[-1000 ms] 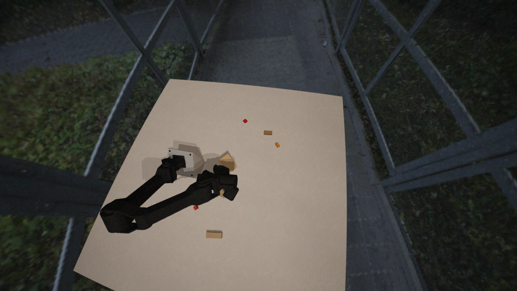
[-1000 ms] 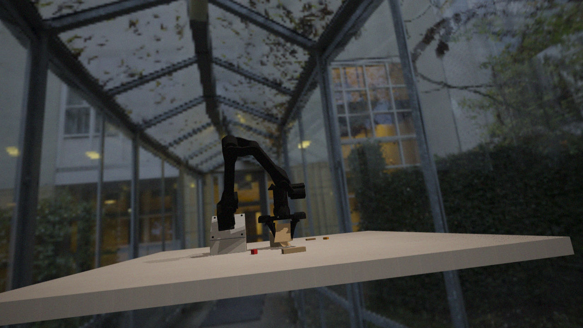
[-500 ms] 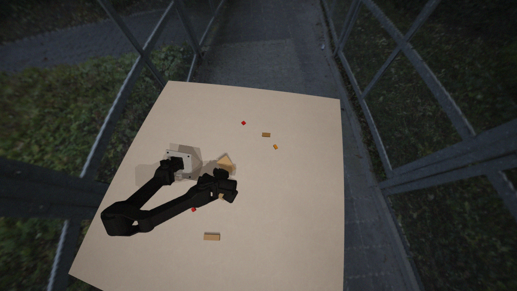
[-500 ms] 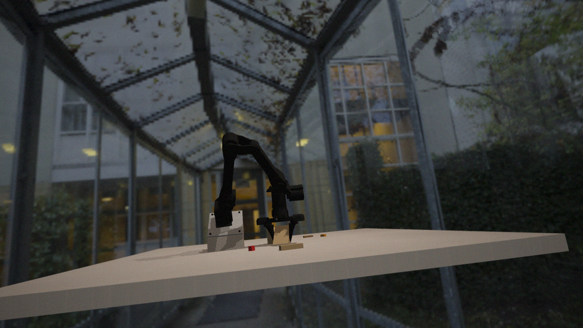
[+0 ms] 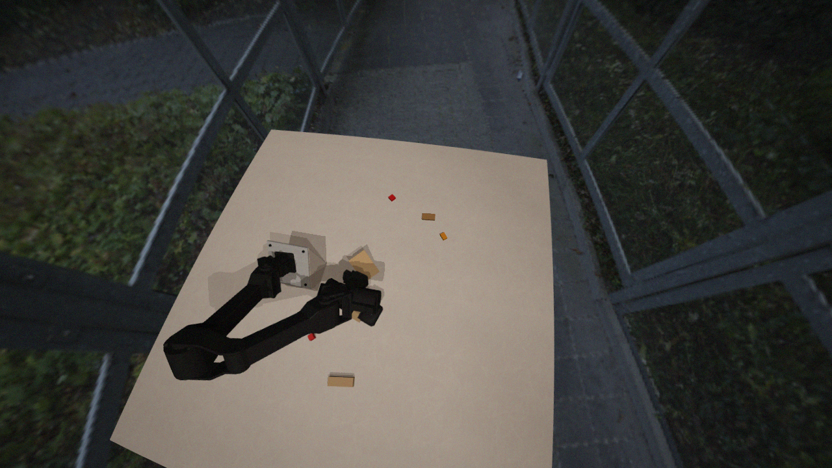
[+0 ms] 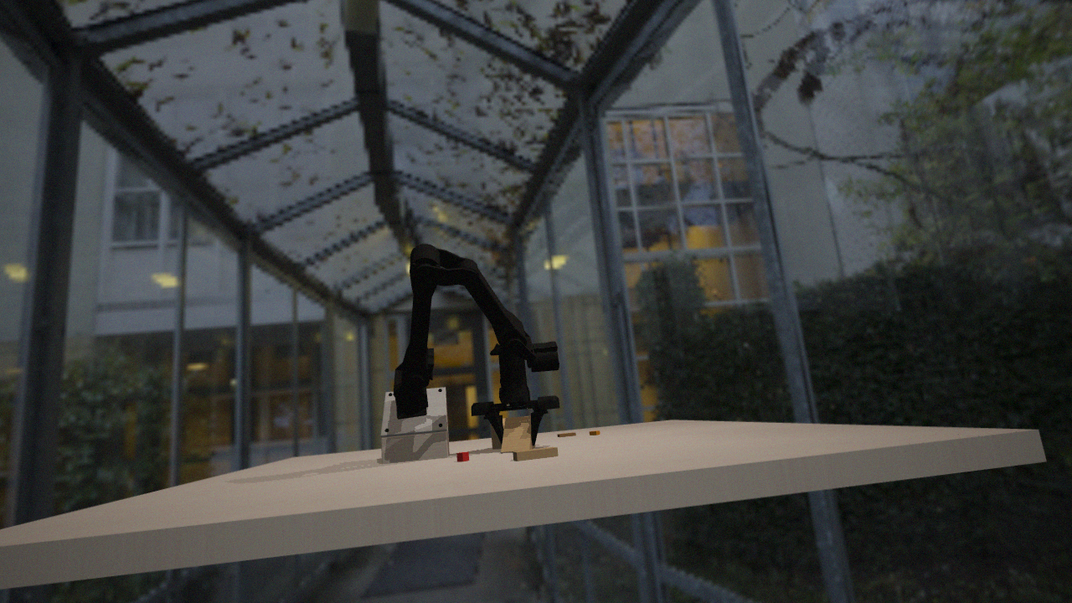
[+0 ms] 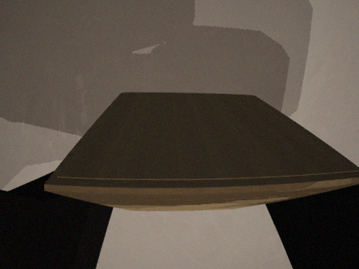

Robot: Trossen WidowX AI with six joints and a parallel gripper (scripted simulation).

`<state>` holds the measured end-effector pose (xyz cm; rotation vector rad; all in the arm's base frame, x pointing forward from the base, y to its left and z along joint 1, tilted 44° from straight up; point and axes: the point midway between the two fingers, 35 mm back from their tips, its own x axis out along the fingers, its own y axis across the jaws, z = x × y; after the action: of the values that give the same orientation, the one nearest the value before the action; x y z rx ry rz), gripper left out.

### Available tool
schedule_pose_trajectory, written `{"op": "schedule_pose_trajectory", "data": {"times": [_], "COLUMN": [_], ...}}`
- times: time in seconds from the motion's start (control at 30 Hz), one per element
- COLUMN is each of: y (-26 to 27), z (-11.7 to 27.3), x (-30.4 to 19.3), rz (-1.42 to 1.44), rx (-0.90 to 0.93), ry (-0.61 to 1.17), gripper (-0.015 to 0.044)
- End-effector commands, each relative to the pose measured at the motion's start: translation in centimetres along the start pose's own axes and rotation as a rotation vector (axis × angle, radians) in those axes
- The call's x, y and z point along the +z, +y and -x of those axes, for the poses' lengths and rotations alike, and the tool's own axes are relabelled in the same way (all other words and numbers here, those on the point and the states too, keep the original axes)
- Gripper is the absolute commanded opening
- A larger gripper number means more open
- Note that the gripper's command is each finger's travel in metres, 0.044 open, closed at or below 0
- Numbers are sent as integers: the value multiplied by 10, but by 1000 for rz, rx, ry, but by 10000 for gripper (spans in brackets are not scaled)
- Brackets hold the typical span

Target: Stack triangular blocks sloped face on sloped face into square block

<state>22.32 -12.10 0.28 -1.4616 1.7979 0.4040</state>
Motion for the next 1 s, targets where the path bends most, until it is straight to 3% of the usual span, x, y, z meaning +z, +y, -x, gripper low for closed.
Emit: {"op": "schedule_pose_trajectory", "data": {"times": [0.0,0.27,0.5,0.7,0.97], "y": [0,0,-1,-1,-2], "z": [0,0,3,58,55], "x": [0,0,0,1,2], "rz": [-1,-1,-1,0,4], "rx": [-1,-1,-1,0,-10], "ry": [0,0,-1,-3,-2], "gripper": [236,440,440,440,440]}}
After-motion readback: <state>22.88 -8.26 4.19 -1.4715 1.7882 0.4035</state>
